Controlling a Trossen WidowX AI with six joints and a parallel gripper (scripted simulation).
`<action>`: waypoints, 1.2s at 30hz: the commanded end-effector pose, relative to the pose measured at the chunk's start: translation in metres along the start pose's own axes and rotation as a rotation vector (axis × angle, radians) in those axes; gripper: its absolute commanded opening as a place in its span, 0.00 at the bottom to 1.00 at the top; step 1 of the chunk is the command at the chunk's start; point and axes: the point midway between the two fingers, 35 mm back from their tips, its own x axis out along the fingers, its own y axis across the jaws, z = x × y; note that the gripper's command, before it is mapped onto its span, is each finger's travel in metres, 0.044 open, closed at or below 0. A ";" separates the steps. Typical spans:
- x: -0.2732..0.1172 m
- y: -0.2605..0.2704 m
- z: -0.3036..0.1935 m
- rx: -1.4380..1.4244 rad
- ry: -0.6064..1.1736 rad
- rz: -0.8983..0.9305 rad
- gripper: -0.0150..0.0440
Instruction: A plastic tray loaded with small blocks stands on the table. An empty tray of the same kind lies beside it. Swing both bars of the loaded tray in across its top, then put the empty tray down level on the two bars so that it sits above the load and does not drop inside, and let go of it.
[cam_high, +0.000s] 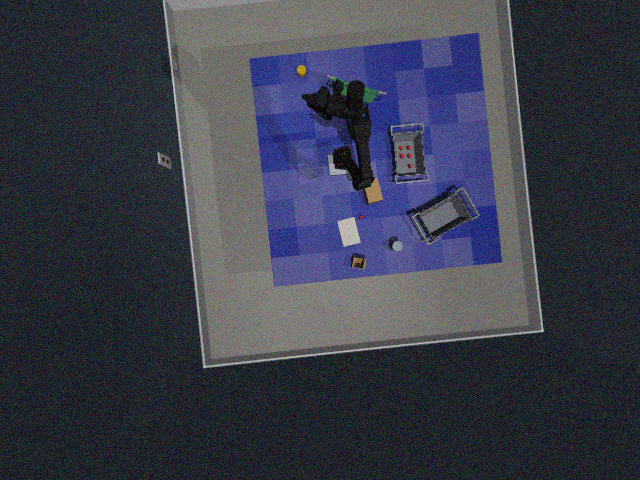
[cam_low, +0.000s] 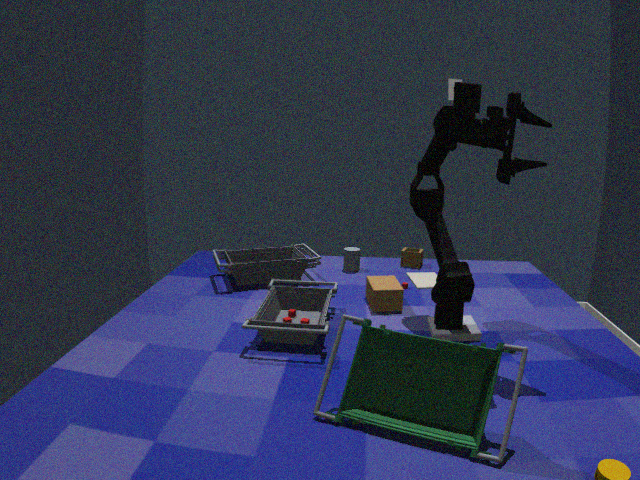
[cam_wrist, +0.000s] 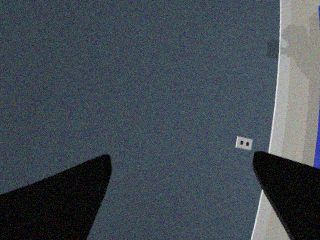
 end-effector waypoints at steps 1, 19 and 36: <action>0.000 0.000 0.000 0.000 0.000 0.000 0.89; -0.007 -0.062 0.118 0.116 -0.364 -0.282 0.39; -0.165 -0.232 0.248 0.467 -0.815 -0.912 0.39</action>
